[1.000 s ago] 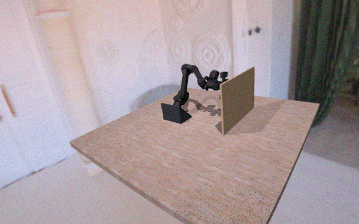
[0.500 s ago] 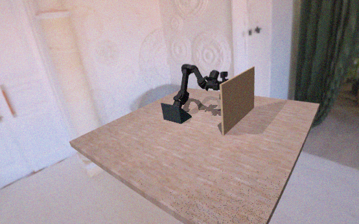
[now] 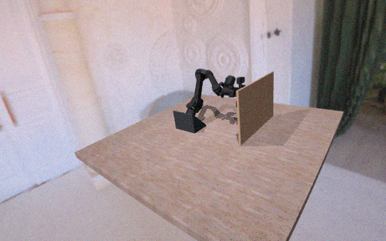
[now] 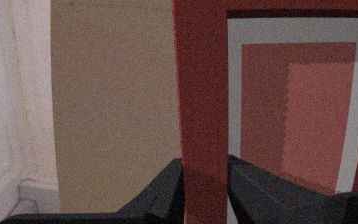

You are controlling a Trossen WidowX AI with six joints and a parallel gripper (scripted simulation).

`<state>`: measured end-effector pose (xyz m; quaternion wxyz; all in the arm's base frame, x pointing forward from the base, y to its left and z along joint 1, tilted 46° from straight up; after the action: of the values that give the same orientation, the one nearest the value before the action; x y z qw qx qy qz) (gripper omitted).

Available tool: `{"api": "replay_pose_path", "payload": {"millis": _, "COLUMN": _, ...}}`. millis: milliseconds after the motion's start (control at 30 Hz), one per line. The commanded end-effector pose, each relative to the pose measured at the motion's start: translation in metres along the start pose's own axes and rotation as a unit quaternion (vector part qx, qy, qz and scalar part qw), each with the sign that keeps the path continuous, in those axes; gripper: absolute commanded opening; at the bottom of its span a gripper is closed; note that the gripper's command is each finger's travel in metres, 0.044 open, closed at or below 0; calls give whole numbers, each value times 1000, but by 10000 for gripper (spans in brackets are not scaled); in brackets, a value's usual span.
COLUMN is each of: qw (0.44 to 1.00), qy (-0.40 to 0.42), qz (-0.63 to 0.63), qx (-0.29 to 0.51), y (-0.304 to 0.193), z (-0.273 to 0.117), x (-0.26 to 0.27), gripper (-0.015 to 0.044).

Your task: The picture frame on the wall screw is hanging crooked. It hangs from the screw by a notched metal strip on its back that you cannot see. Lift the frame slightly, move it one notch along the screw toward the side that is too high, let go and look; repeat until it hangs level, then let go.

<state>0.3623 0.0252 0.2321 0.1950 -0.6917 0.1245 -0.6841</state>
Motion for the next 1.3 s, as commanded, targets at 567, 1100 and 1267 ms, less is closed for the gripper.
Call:
{"api": "replay_pose_path", "payload": {"millis": 567, "qw": 1000, "qy": 2, "qz": -3, "qx": 0, "y": 6, "z": 0, "x": 0, "gripper": 0}}
{"api": "replay_pose_path", "payload": {"millis": 1100, "qw": 1000, "qy": 2, "qz": -3, "qx": 0, "y": 8, "z": 0, "x": -1, "gripper": 0}}
{"api": "replay_pose_path", "payload": {"millis": 1267, "qw": 1000, "qy": 2, "qz": -3, "qx": 0, "y": 7, "z": 0, "x": -2, "gripper": 0}}
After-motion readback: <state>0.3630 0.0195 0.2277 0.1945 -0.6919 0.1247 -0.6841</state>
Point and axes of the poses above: the point midway between the two fingers, 35 mm back from their tips, its own z axis out along the fingers, its own x axis across the jaws, y = z × x, the point moved 1 cm from there along -z, back along the fingers, and after that the axes turned 11 degrees about -z, right-handed, at the moved point
